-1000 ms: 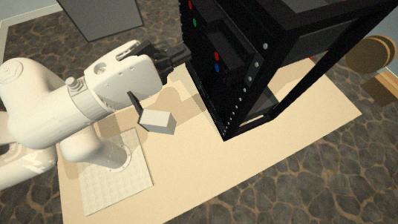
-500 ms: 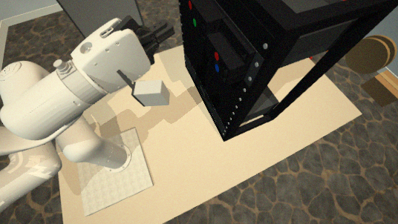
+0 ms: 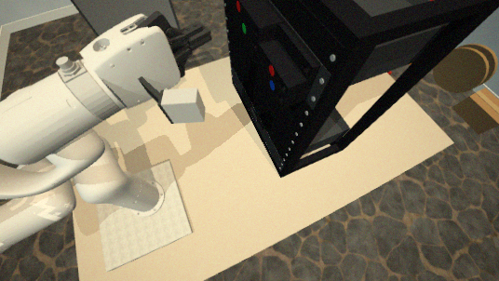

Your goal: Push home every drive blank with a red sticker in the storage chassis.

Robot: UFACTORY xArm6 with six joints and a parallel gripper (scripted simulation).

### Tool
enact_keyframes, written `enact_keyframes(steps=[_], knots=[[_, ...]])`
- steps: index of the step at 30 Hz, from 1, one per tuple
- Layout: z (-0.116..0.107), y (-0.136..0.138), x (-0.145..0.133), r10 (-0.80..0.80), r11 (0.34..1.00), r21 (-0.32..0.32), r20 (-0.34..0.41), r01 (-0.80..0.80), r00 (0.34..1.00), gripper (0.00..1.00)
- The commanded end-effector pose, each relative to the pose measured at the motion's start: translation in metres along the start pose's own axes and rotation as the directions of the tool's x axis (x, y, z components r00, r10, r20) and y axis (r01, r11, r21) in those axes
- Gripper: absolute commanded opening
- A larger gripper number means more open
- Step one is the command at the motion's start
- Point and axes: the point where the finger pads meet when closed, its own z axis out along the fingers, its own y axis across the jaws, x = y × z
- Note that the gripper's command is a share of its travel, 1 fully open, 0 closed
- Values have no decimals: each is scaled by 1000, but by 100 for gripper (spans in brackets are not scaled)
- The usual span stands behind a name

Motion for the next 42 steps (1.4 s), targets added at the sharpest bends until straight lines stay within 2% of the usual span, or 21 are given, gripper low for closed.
enact_keyframes(steps=[1,15,20,23,31,42], knots=[[-2,-3,-11,12,996,-85,-116,-22,993,0],[-6,8,-34,9,995,-99,-195,-29,981,0],[-9,12,-39,13,997,-74,-247,-32,969,0],[-9,12,-39,13,997,-74,-247,-32,969,0],[-14,13,-40,27,1000,-2,-314,-30,949,0],[-16,13,-39,35,999,29,-333,-27,942,0]])
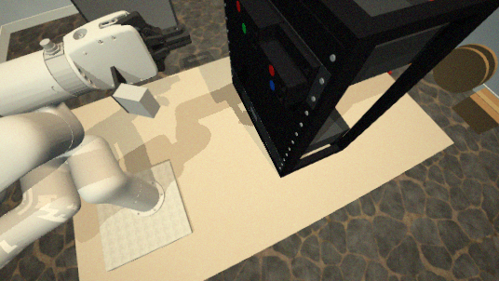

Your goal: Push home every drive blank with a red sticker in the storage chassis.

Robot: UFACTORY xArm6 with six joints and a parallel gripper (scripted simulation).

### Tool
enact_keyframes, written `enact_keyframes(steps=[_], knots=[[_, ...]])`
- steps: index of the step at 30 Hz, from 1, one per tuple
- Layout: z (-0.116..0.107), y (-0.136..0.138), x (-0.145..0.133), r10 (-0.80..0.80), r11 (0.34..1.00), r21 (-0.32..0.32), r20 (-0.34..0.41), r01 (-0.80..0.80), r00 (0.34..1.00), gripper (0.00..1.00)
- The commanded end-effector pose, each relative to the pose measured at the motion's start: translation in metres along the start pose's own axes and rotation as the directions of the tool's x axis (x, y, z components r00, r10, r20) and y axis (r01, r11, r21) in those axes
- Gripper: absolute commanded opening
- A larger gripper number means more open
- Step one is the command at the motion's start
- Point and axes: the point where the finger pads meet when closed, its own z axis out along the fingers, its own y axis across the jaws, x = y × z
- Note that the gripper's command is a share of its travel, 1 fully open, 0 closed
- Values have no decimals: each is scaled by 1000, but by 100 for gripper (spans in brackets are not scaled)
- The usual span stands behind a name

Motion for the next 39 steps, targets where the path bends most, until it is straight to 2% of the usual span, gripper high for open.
enact_keyframes(steps=[1,16,19,26,39], knots=[[-1,-1,-1,5,1000,5,-38,-5,999,0],[1,-1,-1,5,1000,5,-39,-5,999,0],[9,-1,-1,5,1000,5,-39,-5,999,0],[44,-2,-1,5,1000,5,-39,-5,999,0],[51,-3,-1,5,1000,5,-39,-5,999,0]])
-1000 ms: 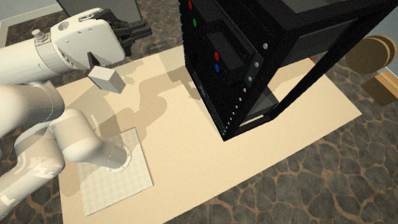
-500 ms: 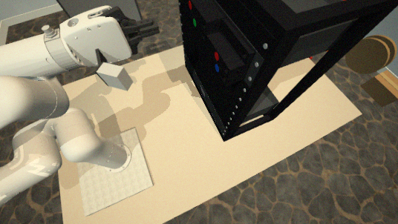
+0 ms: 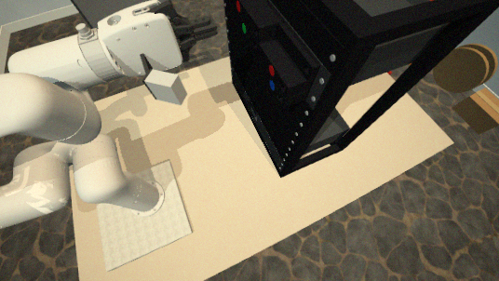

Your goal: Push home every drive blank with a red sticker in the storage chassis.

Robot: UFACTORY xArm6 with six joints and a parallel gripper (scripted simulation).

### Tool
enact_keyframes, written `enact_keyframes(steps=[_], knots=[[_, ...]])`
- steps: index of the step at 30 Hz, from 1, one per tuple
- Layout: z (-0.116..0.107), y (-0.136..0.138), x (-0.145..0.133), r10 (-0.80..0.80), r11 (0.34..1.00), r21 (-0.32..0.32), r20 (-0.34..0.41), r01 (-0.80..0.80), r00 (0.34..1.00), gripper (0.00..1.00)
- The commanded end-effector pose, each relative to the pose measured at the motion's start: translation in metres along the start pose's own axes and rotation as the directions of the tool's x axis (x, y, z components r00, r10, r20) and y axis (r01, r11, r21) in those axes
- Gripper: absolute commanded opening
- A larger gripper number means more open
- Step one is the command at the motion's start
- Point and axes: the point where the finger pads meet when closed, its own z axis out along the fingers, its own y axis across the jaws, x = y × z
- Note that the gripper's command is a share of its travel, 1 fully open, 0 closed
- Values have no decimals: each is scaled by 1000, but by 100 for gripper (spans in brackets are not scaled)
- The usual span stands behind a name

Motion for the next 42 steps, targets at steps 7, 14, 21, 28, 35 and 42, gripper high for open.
enact_keyframes(steps=[7,14,21,28,35,42], knots=[[15,-2,0,1,1000,9,-3,-1,1000,0],[28,-2,0,1,1000,9,-3,-1,1000,0],[48,-2,0,1,1000,9,-3,-1,1000,0],[53,-2,0,1,1000,9,-3,-1,1000,0],[53,-2,0,1,1000,9,-3,-1,1000,0],[56,-2,0,1,1000,9,-3,-1,1000,0]])
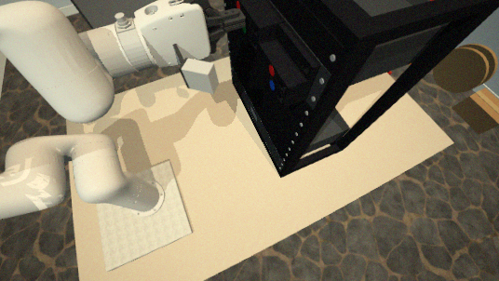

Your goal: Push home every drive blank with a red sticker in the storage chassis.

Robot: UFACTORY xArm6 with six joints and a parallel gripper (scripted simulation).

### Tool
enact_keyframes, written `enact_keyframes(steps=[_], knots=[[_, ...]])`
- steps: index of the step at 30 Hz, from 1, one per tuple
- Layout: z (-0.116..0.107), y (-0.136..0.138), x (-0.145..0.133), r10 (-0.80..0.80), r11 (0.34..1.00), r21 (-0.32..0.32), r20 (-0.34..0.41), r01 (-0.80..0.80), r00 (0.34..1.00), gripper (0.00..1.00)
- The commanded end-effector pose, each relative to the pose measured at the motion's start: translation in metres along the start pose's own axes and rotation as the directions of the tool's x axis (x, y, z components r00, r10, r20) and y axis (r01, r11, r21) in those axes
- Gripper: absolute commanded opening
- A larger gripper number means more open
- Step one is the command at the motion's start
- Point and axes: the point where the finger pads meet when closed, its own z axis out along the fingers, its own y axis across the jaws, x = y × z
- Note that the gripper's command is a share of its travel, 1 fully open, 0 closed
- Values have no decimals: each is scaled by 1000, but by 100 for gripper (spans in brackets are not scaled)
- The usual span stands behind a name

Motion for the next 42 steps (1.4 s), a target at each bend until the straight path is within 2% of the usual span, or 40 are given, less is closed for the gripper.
enact_keyframes(steps=[1,42], knots=[[2,-2,0,1,1000,6,2,-1,1000,0],[25,-3,0,1,1000,6,2,-1,1000,0]])
